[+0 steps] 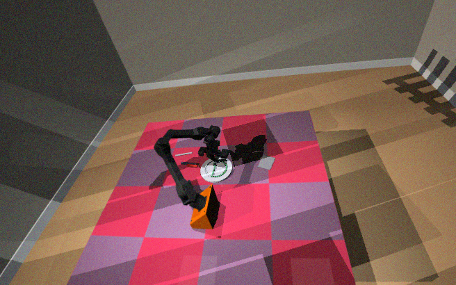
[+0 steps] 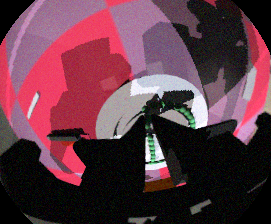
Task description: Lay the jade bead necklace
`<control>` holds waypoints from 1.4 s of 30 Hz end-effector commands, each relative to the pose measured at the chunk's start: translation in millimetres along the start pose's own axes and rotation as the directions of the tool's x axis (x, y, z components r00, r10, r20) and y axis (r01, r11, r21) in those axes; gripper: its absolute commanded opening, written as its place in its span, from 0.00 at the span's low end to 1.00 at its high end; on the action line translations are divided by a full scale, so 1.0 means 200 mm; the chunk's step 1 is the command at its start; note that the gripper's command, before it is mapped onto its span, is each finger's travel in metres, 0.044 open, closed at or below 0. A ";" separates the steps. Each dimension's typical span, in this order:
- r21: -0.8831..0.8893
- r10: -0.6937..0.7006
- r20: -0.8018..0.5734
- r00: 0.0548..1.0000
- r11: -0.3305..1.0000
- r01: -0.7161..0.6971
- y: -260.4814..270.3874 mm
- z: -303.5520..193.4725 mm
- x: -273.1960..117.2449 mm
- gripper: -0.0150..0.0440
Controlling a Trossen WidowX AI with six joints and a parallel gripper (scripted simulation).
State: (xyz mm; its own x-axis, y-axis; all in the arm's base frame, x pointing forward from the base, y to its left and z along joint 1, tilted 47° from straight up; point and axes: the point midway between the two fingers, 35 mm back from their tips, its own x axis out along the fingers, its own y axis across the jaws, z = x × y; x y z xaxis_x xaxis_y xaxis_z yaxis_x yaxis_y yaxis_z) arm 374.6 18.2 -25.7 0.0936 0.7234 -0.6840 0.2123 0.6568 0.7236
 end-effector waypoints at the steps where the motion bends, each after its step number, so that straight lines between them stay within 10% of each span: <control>1: 0.001 0.003 0.005 1.000 1.000 -0.003 0.00 0.00 -0.02 0.25; 20: 0.000 0.004 0.005 1.000 1.000 -0.004 0.06 0.04 0.01 0.25; 36: 0.000 0.004 0.005 1.000 1.000 -0.004 0.06 0.04 -0.02 0.97; 42: 0.000 0.004 0.005 1.000 1.000 -0.004 0.06 0.04 -0.02 1.00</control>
State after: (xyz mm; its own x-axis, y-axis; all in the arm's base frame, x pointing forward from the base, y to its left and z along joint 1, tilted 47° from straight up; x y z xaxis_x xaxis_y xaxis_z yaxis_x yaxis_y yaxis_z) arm 384.7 22.9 -15.7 0.0966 0.7236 -0.6835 0.2138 0.6556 0.7242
